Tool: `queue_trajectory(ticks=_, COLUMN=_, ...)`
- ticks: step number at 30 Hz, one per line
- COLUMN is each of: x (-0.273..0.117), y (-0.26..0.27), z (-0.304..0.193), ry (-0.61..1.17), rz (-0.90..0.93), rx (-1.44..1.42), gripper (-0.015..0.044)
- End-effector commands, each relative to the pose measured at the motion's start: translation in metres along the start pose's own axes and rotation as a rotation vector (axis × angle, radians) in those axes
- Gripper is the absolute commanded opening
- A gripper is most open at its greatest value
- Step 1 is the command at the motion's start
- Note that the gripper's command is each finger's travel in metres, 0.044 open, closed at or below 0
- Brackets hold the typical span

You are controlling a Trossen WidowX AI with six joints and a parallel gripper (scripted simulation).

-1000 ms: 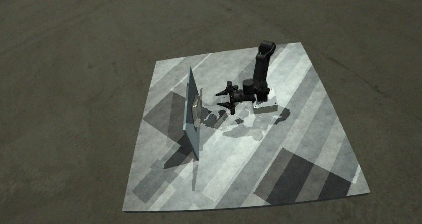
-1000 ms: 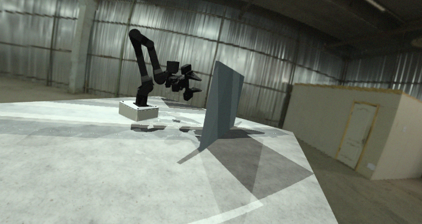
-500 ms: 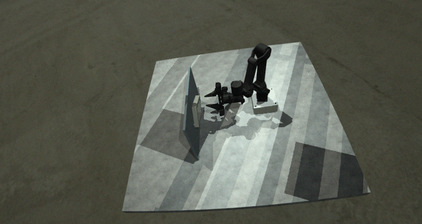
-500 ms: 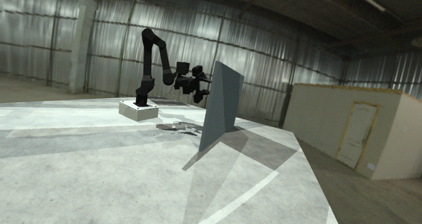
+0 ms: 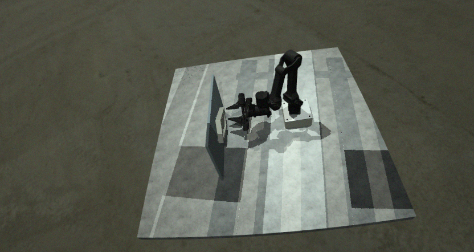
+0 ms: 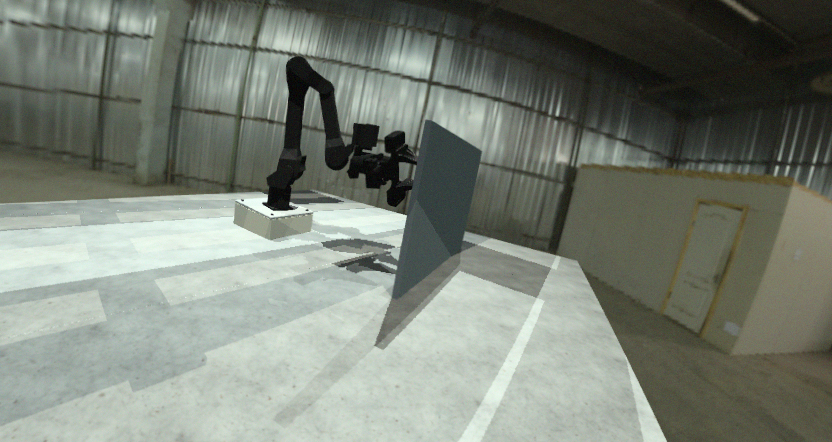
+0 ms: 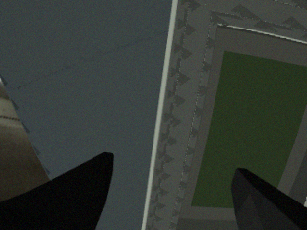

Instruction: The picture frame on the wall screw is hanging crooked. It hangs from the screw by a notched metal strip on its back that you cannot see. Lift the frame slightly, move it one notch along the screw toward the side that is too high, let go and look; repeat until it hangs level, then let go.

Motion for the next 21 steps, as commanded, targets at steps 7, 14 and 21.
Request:
queue_trajectory(ticks=7, x=0.006, y=0.000, z=-0.001, ry=0.004, rz=0.000, rx=0.005, gripper=0.0260)
queue_trajectory(ticks=14, x=0.017, y=0.001, z=-0.002, ry=0.004, rz=0.001, rx=0.005, gripper=0.0260)
queue_trajectory(ticks=21, x=0.028, y=0.001, z=-0.002, ry=0.005, rz=0.002, rx=0.005, gripper=0.0260)
Point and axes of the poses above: the point midway between the two fingers, 35 mm back from their tips, its own x axis out along the fingers, its own y axis across the jaws, z = x × y, the point moved 2 cm from there along -x, back along the fingers, and after that the axes turned 1 degree about x, right-handed, at the moved point
